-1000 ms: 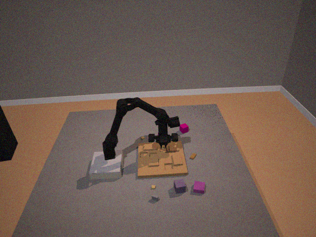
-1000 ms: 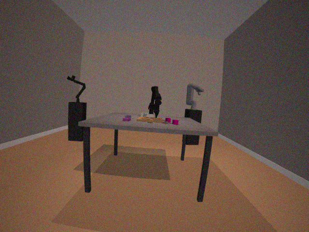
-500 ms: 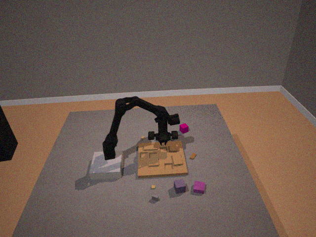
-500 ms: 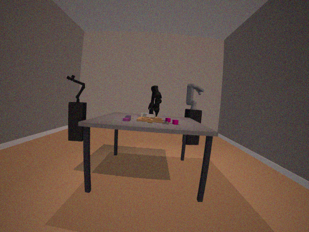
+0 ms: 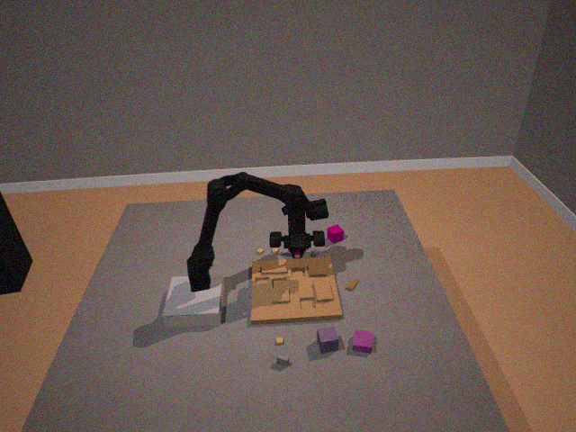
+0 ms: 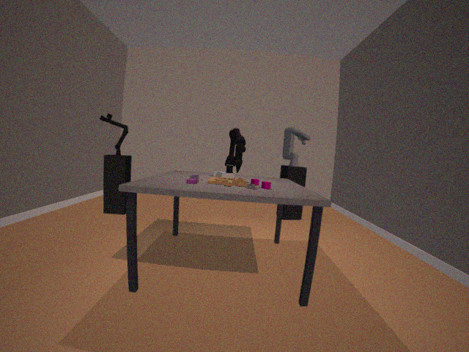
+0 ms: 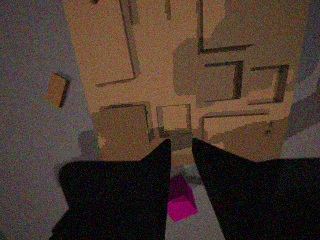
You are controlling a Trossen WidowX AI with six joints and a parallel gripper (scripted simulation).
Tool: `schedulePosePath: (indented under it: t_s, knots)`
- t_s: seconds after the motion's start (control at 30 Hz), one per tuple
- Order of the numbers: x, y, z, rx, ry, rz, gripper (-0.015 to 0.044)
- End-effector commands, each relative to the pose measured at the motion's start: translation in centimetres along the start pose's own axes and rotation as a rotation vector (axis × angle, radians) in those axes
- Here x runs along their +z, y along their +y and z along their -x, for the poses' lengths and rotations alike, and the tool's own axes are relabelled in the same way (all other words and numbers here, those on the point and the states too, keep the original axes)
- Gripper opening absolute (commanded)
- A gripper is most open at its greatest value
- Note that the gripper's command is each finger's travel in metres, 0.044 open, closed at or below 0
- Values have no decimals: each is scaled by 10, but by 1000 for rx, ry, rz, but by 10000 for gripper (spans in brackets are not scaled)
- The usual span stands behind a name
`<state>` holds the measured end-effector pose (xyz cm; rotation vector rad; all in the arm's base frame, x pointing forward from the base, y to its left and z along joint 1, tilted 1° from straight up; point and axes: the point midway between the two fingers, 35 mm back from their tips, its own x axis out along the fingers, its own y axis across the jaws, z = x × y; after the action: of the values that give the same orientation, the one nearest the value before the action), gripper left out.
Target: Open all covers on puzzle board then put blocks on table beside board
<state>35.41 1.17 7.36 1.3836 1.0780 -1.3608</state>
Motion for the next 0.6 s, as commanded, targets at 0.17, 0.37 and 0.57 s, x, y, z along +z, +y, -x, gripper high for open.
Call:
schedulePosePath:
  t_s: [0.17, 0.37, 0.57]
  knots:
    - [1, 0, 19, 3, -1, -4, 80]
    - [22, 2, 20, 4, -3, -4, 80]
    - [46, 3, 20, 4, -5, -4, 80]
